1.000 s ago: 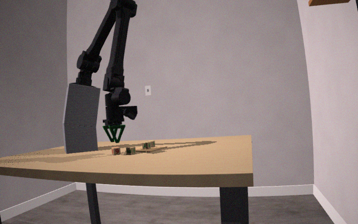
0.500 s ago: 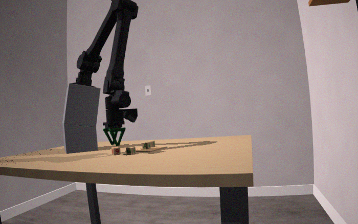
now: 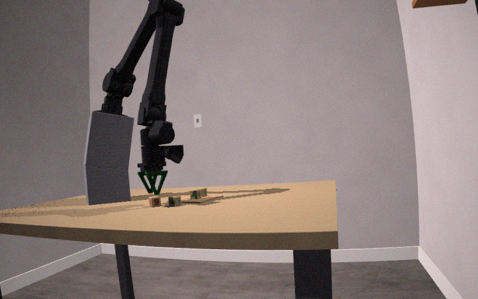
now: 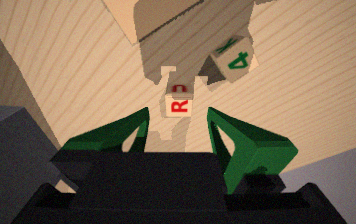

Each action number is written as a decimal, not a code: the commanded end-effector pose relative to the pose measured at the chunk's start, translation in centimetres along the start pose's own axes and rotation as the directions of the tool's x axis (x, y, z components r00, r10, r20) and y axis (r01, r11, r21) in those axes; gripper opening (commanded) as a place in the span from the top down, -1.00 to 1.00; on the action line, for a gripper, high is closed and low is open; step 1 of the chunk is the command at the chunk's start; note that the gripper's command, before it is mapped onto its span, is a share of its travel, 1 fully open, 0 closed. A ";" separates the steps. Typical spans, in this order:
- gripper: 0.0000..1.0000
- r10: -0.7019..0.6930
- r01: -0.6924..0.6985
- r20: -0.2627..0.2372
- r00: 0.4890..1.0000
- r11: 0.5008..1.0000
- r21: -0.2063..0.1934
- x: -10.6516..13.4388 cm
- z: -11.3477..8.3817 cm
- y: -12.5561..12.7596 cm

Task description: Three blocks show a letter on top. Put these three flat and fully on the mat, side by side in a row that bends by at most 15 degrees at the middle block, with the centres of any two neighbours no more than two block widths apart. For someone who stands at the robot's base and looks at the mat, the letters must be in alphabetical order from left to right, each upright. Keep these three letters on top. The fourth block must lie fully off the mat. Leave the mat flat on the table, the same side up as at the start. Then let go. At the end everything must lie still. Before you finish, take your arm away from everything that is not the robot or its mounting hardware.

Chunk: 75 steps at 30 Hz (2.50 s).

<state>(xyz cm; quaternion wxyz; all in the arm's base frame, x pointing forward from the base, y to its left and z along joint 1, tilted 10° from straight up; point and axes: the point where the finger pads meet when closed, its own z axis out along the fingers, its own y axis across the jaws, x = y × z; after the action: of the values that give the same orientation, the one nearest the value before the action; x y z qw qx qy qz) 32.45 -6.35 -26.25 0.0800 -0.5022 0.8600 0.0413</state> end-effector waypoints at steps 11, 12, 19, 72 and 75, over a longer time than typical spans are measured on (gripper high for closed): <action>-0.30 -0.002 0.002 0.006 1.000 1.000 0.009 -0.4 0.4 -0.3; -0.30 -0.002 0.002 0.006 1.000 1.000 0.009 -0.4 0.4 -0.3; -0.30 -0.003 0.003 0.006 1.000 1.000 0.010 -0.5 0.5 -0.3; 0.09 0.002 -0.002 0.004 1.000 1.000 0.007 -0.3 3.9 -0.2; 0.09 0.002 -0.002 0.004 1.000 1.000 0.007 -0.3 3.9 -0.2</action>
<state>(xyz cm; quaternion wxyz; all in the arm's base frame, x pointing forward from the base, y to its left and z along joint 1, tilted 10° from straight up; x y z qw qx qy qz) 32.92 -5.77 -29.91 0.0809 -0.5026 0.8597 0.0411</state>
